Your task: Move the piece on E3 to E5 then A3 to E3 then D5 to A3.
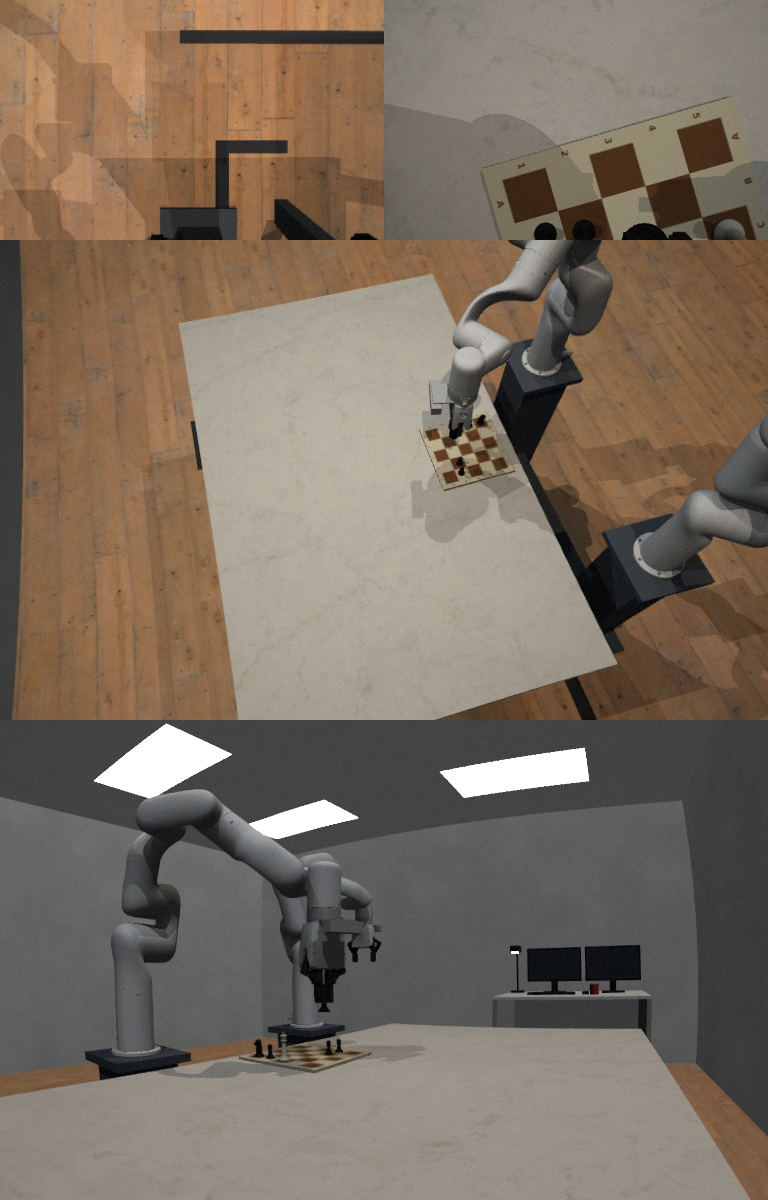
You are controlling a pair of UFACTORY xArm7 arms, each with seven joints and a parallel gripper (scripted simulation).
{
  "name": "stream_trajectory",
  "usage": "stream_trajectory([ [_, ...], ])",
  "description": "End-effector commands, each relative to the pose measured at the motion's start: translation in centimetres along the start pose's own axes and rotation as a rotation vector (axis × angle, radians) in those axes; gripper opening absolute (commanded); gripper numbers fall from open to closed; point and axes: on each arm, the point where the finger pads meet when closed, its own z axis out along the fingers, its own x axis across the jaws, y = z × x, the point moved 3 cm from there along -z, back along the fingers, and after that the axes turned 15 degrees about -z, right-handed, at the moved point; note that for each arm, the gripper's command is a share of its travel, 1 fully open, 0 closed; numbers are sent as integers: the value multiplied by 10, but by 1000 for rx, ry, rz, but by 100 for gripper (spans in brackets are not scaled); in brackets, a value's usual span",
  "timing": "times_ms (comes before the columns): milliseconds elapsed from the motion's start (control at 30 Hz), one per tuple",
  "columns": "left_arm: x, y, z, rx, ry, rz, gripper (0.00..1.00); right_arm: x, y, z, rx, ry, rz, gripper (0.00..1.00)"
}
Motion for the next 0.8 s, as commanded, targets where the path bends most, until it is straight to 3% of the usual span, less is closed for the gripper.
stream_trajectory([
  [0, 0, -1, -2, 4, 2, 0, 100, -6, 40, -7, 3, -12, -89, 0],
  [167, 0, -1, -2, 4, 2, 0, 100, -6, 73, -6, 3, -12, -159, 0],
  [233, 0, -1, -2, 4, 2, 0, 100, -6, 73, -6, 3, -12, -159, 0],
  [267, 0, -1, -2, 4, 2, 0, 100, -4, 92, -4, 4, -10, -199, 0],
  [467, 0, -1, -2, 4, 2, 0, 100, 3, 125, 3, 9, -3, -269, 0],
  [767, 0, -1, -2, 4, 2, 0, 100, 4, 126, 3, 10, -3, -271, 0],
])
